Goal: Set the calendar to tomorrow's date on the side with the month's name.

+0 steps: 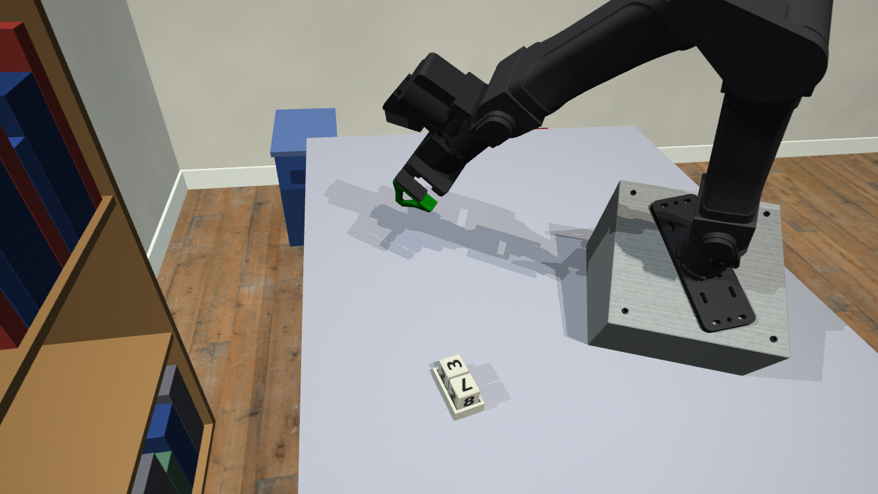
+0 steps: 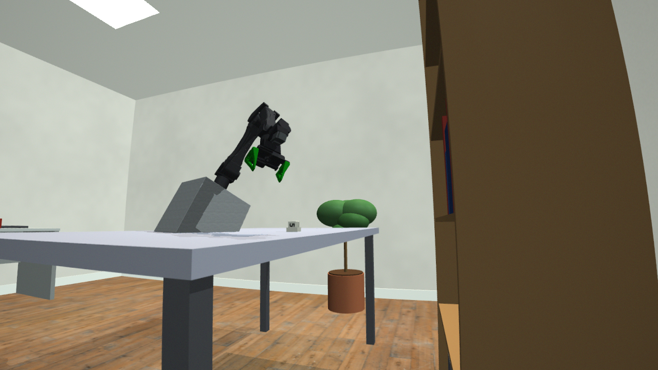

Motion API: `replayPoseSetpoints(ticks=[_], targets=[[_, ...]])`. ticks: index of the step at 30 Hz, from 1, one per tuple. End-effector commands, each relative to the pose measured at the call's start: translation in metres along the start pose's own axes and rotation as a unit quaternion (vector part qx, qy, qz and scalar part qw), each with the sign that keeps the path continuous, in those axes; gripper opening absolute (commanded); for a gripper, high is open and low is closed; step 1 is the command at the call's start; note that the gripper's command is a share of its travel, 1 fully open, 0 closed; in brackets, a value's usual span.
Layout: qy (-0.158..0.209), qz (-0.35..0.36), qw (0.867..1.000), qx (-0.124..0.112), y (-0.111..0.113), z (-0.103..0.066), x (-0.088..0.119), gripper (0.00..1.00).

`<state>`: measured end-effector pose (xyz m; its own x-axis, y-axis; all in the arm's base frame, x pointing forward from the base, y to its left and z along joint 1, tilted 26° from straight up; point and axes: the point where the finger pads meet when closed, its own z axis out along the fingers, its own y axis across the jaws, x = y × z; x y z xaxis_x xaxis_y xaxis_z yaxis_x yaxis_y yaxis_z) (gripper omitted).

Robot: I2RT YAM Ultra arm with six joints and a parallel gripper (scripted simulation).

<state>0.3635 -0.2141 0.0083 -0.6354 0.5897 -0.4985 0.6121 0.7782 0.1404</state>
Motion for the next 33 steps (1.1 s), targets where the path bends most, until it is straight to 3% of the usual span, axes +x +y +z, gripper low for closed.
replayPoseSetpoints(ticks=[1, 3, 5, 7, 8, 12, 17, 20, 22, 24, 27, 33], targets=[[0.060, -0.057, 0.996, -0.035, 0.023, -0.009, 0.024, 1.00], [0.060, -0.057, 0.996, -0.035, 0.023, -0.009, 0.024, 1.00], [0.088, -0.110, 0.988, -0.070, 0.051, -0.021, 0.034, 1.00], [0.097, -0.126, 0.984, -0.081, 0.060, -0.025, 0.038, 1.00], [0.112, -0.153, 0.977, -0.100, 0.075, -0.032, 0.044, 1.00], [0.139, -0.205, 0.959, -0.138, 0.102, -0.049, 0.058, 1.00], [0.180, -0.285, 0.920, -0.200, 0.142, -0.082, 0.083, 1.00], [0.183, -0.292, 0.916, -0.206, 0.145, -0.086, 0.085, 1.00], [0.202, -0.328, 0.892, -0.236, 0.163, -0.105, 0.099, 1.00], [0.212, -0.349, 0.877, -0.255, 0.172, -0.117, 0.107, 1.00], [0.217, -0.359, 0.869, -0.263, 0.177, -0.123, 0.111, 1.00], [0.217, -0.359, 0.869, -0.264, 0.177, -0.124, 0.111, 1.00]])
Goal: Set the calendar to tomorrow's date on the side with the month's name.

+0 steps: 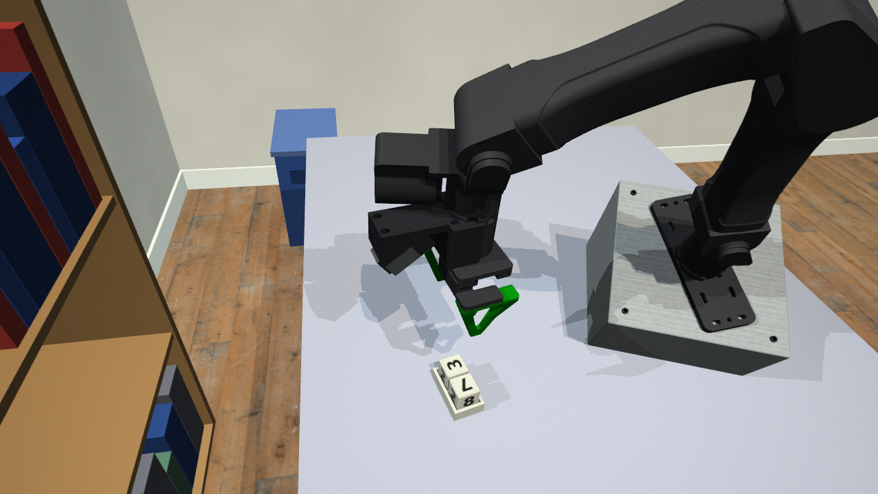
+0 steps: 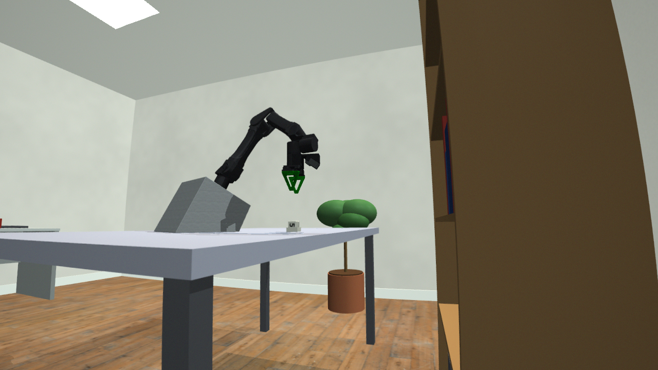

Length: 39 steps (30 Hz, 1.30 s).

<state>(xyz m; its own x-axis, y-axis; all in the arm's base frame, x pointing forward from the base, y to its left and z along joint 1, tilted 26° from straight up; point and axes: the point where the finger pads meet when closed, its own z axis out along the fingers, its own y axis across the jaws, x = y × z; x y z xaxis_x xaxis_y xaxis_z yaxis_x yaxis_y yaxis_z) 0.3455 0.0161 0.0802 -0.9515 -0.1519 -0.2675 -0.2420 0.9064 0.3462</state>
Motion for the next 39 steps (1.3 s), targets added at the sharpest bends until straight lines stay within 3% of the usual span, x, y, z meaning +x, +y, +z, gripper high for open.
replayPoseSetpoints(ticks=[1, 16, 21, 24, 30, 36, 38, 39], targets=[[0.001, 0.001, 1.000, -0.005, 0.001, -0.004, 0.002, 1.00], [0.001, 0.005, 1.000, -0.005, 0.001, -0.003, 0.002, 1.00], [0.001, 0.031, 1.000, -0.005, 0.001, -0.001, 0.001, 1.00], [0.001, 0.088, 0.996, -0.005, 0.001, 0.003, 0.001, 1.00], [0.002, 0.211, 0.978, -0.005, 0.001, 0.012, 0.001, 1.00], [0.003, 0.324, 0.946, -0.005, 0.001, 0.020, 0.000, 1.00], [0.003, 0.324, 0.946, -0.005, 0.001, 0.020, 0.000, 1.00], [0.003, 0.364, 0.931, -0.005, 0.001, 0.023, 0.000, 1.00]])
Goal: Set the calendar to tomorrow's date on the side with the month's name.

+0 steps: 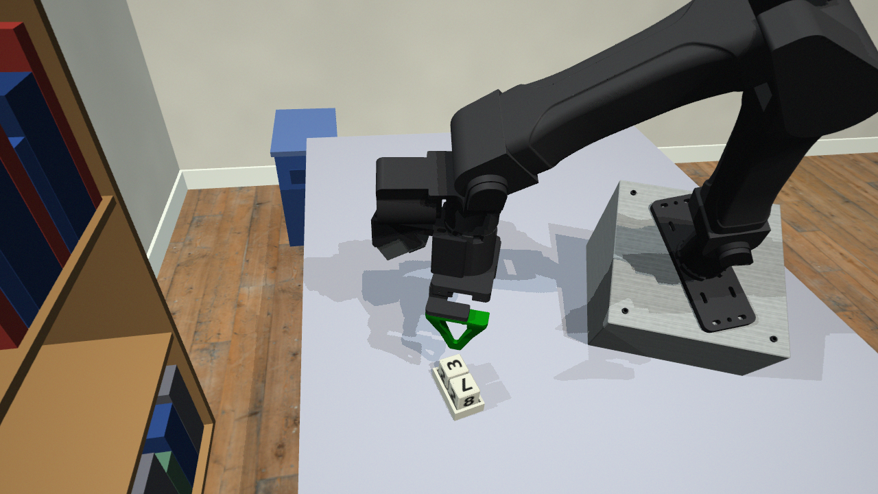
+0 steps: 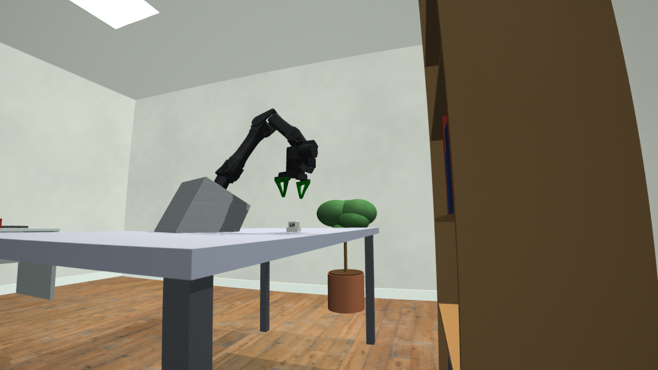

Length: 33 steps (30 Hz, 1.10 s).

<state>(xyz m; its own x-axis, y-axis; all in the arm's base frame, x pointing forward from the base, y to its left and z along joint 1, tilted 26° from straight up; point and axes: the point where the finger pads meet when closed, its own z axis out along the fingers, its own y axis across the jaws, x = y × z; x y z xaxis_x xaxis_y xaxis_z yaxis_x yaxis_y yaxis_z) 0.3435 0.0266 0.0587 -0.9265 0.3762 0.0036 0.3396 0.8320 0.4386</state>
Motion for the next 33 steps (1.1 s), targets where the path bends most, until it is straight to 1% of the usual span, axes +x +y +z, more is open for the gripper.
replayPoseSetpoints(ticks=[1, 4, 5, 6, 7, 8, 11, 13, 14, 16, 17, 20, 22, 23, 25, 28, 29, 33], targets=[[-0.011, 0.094, 0.995, -0.004, 0.002, 0.001, -0.006, 1.00], [-0.011, 0.150, 0.989, -0.005, 0.002, 0.005, -0.006, 1.00], [-0.011, 0.154, 0.988, -0.005, 0.002, 0.006, -0.006, 1.00], [-0.011, 0.185, 0.983, -0.005, 0.002, 0.008, -0.006, 1.00], [-0.011, 0.194, 0.981, -0.005, 0.002, 0.009, -0.006, 1.00], [-0.011, 0.220, 0.975, -0.005, 0.002, 0.011, -0.006, 1.00], [-0.010, 0.270, 0.963, -0.006, 0.002, 0.014, -0.006, 1.00], [-0.010, 0.304, 0.953, -0.006, 0.002, 0.017, -0.006, 1.00], [-0.010, 0.326, 0.945, -0.007, 0.002, 0.018, -0.006, 1.00], [-0.010, 0.326, 0.945, -0.007, 0.002, 0.018, -0.006, 1.00], [-0.010, 0.335, 0.942, -0.007, 0.002, 0.019, -0.006, 1.00], [-0.009, 0.408, 0.913, -0.008, 0.002, 0.024, -0.005, 1.00], [-0.009, 0.439, 0.898, -0.008, 0.002, 0.027, -0.005, 1.00], [-0.009, 0.450, 0.893, -0.008, 0.002, 0.028, -0.005, 1.00], [-0.009, 0.462, 0.887, -0.008, 0.002, 0.029, -0.005, 1.00], [-0.009, 0.466, 0.885, -0.008, 0.002, 0.029, -0.005, 1.00], [-0.009, 0.466, 0.885, -0.008, 0.002, 0.029, -0.005, 0.47], [-0.009, 0.466, 0.885, -0.008, 0.002, 0.029, -0.005, 0.47]])
